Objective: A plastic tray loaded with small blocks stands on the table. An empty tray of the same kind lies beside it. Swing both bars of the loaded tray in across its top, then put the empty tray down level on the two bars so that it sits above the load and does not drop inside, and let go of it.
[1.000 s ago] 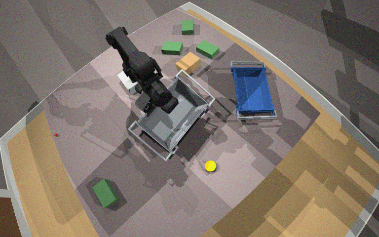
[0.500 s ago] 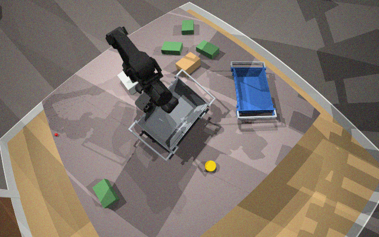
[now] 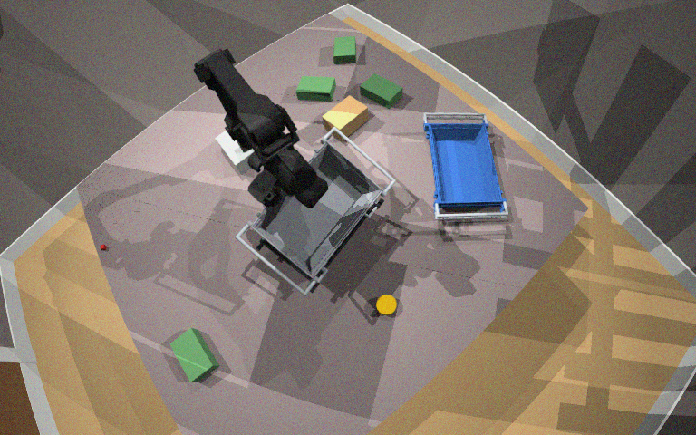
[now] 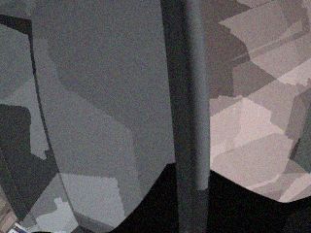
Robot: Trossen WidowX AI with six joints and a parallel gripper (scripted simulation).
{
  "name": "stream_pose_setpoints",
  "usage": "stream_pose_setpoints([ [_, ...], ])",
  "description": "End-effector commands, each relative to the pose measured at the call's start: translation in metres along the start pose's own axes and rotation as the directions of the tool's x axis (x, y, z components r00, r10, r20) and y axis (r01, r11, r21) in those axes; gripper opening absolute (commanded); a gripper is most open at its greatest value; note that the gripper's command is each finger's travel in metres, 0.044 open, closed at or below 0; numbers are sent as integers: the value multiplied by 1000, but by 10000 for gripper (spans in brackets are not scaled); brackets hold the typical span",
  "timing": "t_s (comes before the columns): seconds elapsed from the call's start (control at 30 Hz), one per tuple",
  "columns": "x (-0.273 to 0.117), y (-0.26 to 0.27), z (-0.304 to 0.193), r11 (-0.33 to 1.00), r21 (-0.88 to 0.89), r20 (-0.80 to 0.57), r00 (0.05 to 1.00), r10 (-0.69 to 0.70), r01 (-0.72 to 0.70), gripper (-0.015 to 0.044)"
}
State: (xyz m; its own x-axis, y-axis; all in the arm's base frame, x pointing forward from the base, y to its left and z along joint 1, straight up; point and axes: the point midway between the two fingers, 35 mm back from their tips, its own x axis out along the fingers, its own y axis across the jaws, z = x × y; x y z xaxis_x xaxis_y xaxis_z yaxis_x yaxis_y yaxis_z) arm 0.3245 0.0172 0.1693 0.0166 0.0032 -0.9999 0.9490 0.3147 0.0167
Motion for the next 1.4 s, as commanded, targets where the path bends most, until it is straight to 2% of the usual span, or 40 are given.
stream_pose_setpoints([
  [0.0,-3,1,0,1000,-3,2,1000,15,-15,0],
  [0.5,0,1,0,1000,-3,2,1000,15,-15,0],
  [1.37,37,2,0,1000,-3,2,1000,15,-15,0],
])
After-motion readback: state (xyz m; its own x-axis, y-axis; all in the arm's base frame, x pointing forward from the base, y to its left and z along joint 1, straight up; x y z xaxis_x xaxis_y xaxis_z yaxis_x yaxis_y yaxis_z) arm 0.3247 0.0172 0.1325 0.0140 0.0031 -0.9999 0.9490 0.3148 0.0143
